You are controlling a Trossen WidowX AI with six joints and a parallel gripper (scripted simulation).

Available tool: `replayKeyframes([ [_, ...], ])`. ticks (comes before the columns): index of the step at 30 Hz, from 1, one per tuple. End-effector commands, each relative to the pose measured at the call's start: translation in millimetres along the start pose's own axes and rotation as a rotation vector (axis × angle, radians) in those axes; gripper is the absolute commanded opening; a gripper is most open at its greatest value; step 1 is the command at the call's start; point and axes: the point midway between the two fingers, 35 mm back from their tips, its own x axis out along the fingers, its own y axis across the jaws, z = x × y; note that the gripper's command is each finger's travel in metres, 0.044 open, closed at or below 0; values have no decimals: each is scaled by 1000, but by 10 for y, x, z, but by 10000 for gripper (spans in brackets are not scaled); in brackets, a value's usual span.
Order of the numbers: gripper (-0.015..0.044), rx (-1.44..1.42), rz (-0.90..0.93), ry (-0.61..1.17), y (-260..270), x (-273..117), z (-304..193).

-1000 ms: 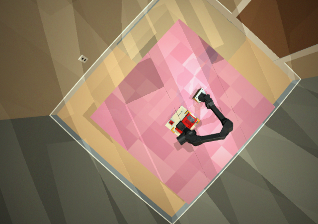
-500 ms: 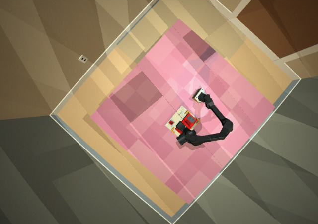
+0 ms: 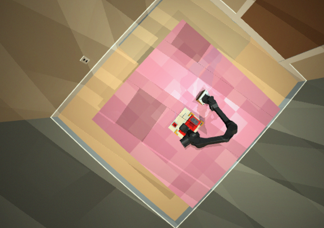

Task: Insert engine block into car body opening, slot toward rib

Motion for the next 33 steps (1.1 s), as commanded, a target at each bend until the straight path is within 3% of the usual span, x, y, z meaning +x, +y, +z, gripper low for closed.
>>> replayKeyframes([
  [1,159,4,3,-2,4,12,5],
  [33,159,5,4,-3,5,96,5],
])
